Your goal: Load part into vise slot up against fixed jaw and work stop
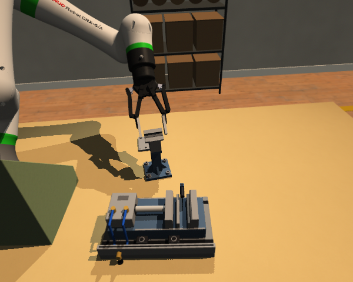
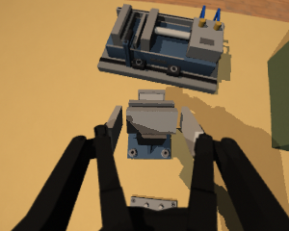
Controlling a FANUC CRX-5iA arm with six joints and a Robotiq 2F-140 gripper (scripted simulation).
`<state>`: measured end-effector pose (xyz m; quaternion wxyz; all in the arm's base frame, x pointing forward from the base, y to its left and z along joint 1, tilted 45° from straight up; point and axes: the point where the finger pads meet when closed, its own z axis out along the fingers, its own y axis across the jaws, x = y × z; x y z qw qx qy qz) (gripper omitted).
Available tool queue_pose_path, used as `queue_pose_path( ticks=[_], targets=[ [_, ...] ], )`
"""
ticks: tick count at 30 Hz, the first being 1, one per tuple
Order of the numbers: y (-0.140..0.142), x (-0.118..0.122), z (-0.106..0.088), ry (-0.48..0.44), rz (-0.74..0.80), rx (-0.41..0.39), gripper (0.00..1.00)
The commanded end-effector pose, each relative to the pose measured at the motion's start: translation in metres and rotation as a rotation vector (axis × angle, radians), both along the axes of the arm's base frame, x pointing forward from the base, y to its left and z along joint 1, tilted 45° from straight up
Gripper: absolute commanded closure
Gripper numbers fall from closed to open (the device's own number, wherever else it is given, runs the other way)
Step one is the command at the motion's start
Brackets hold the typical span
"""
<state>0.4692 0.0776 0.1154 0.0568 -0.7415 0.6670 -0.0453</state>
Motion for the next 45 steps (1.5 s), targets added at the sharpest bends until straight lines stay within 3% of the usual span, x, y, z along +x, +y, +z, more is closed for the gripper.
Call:
queue_pose_path(
  ticks=[1, 21, 45],
  targets=[
    [-0.0004, 0.0002, 0.0002, 0.001, 0.001, 0.01, 0.49],
    [-0.0021, 0.0004, 0.0001, 0.007, 0.011, 0.075, 0.49],
    [-0.0057, 0.0009, -0.0004, 0.022, 0.032, 0.216, 0.49]
  ],
)
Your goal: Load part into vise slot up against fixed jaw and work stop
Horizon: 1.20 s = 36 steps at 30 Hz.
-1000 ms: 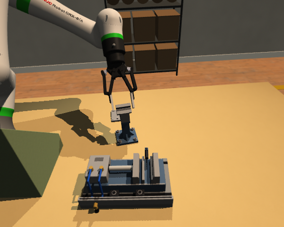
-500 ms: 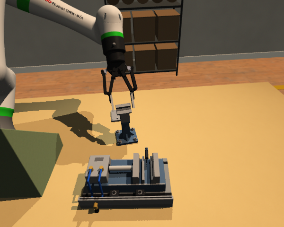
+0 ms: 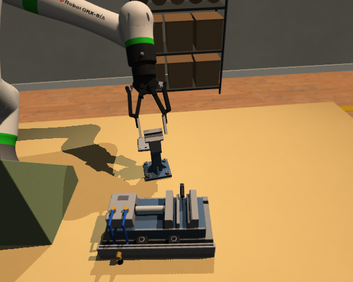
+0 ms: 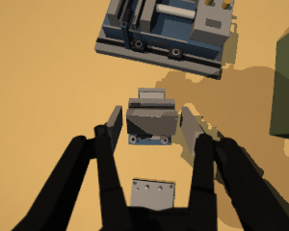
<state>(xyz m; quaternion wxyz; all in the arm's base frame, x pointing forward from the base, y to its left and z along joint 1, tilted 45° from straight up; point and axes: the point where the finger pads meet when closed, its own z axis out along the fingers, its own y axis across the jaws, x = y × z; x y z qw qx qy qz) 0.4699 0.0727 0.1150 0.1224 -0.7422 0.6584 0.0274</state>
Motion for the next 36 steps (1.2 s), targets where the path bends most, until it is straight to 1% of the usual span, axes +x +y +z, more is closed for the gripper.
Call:
queue_pose_path(
  ticks=[1, 8, 10, 25, 27, 36],
  targets=[
    [-0.001, 0.0002, -0.0001, 0.004, 0.005, 0.03, 0.49],
    [-0.0025, 0.0003, -0.0006, 0.01, 0.013, 0.087, 0.49],
    [-0.0025, 0.0003, -0.0006, 0.01, 0.013, 0.087, 0.49],
    [-0.0058, 0.0009, -0.0018, 0.024, 0.034, 0.227, 0.49],
    [-0.0058, 0.0009, -0.0018, 0.024, 0.034, 0.227, 0.49],
    [-0.008, 0.0013, -0.003, 0.035, 0.048, 0.324, 0.49]
  ],
)
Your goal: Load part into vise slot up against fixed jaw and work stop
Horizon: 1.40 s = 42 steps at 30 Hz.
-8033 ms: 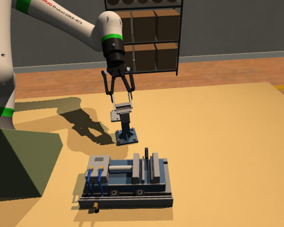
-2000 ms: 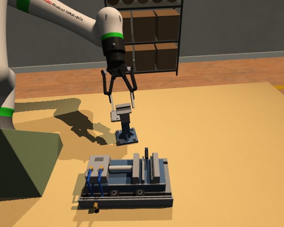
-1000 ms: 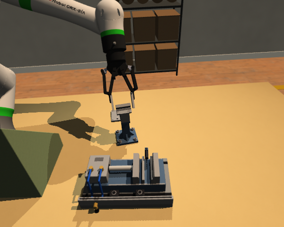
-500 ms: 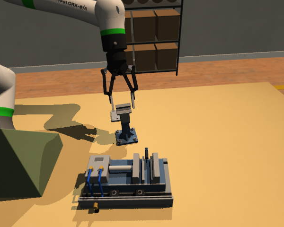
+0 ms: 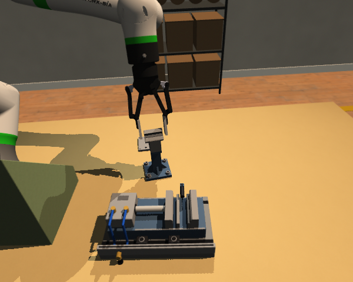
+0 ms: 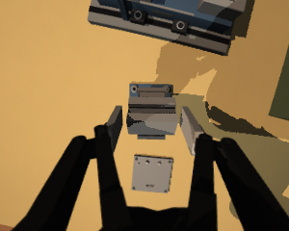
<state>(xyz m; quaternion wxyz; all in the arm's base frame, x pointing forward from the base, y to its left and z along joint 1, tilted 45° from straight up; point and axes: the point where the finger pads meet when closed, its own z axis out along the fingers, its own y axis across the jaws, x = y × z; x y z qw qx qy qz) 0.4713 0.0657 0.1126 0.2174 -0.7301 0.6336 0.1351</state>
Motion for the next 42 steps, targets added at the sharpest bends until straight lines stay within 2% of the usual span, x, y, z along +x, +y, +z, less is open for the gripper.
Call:
queue_pose_path(
  ticks=[1, 6, 8, 23, 25, 40, 42],
  targets=[
    [-0.0013, 0.0, -0.0008, 0.006, 0.008, 0.047, 0.49],
    [-0.0026, 0.0003, -0.0016, 0.012, 0.017, 0.107, 0.49],
    [-0.0026, 0.0003, -0.0016, 0.012, 0.017, 0.107, 0.49],
    [-0.0066, 0.0013, -0.0051, 0.034, 0.048, 0.318, 0.49],
    [-0.0066, 0.0013, -0.0051, 0.034, 0.048, 0.318, 0.49],
    [-0.0097, 0.0023, -0.0092, 0.055, 0.078, 0.515, 0.49],
    [-0.0097, 0.0023, -0.0092, 0.055, 0.078, 0.515, 0.49]
  ],
)
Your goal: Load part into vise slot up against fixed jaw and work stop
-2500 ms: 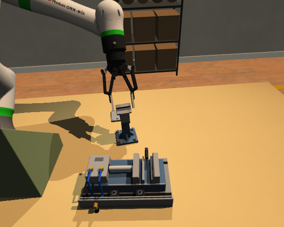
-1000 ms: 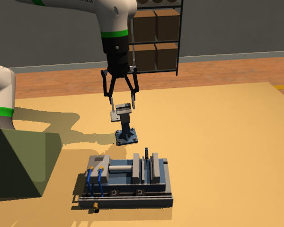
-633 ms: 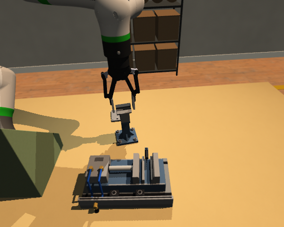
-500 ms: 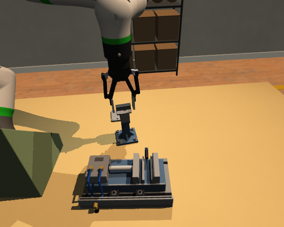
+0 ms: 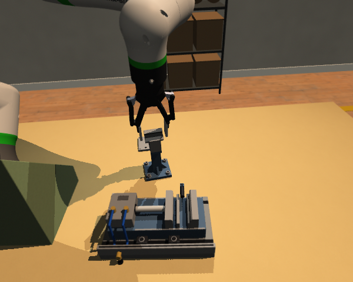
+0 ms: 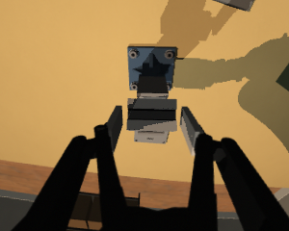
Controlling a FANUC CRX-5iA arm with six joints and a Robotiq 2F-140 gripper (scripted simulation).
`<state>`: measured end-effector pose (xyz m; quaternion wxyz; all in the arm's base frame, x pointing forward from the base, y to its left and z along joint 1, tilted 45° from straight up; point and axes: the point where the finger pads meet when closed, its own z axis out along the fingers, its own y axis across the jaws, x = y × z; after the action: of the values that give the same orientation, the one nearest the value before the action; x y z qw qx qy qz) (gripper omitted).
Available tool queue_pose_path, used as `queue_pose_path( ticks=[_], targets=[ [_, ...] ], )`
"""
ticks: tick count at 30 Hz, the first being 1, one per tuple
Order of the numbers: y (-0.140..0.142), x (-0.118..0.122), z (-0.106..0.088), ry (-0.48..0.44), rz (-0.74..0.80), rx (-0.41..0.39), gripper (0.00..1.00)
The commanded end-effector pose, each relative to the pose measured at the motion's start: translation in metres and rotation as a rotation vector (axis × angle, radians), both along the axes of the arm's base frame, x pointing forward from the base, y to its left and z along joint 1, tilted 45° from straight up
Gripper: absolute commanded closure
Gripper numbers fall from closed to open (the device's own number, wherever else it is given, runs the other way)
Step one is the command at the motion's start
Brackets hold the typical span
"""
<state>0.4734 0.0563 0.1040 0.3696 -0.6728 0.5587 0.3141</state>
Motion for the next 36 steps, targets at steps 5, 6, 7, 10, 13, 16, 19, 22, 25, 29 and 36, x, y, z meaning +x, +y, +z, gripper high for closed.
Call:
queue_pose_path(
  ticks=[5, 6, 7, 10, 13, 16, 19, 22, 25, 29, 36],
  targets=[
    [-0.0009, 0.0004, -0.0019, 0.009, 0.012, 0.075, 0.49],
    [-0.0011, 0.0004, -0.0021, 0.01, 0.014, 0.087, 0.49],
    [-0.0013, 0.0005, -0.0024, 0.011, 0.016, 0.098, 0.49],
    [-0.0016, 0.0006, -0.0032, 0.015, 0.021, 0.131, 0.49],
    [-0.0019, 0.0008, -0.0039, 0.018, 0.025, 0.164, 0.49],
    [-0.0021, 0.0009, -0.0044, 0.02, 0.029, 0.184, 0.49],
    [-0.0023, 0.001, -0.0049, 0.022, 0.031, 0.205, 0.49],
    [-0.0025, 0.0011, -0.0056, 0.025, 0.036, 0.234, 0.49],
    [-0.0027, 0.0012, -0.0063, 0.028, 0.04, 0.262, 0.49],
    [-0.003, 0.0014, -0.0072, 0.032, 0.045, 0.297, 0.49],
    [-0.0033, 0.0016, -0.0082, 0.036, 0.051, 0.338, 0.49]
  ],
)
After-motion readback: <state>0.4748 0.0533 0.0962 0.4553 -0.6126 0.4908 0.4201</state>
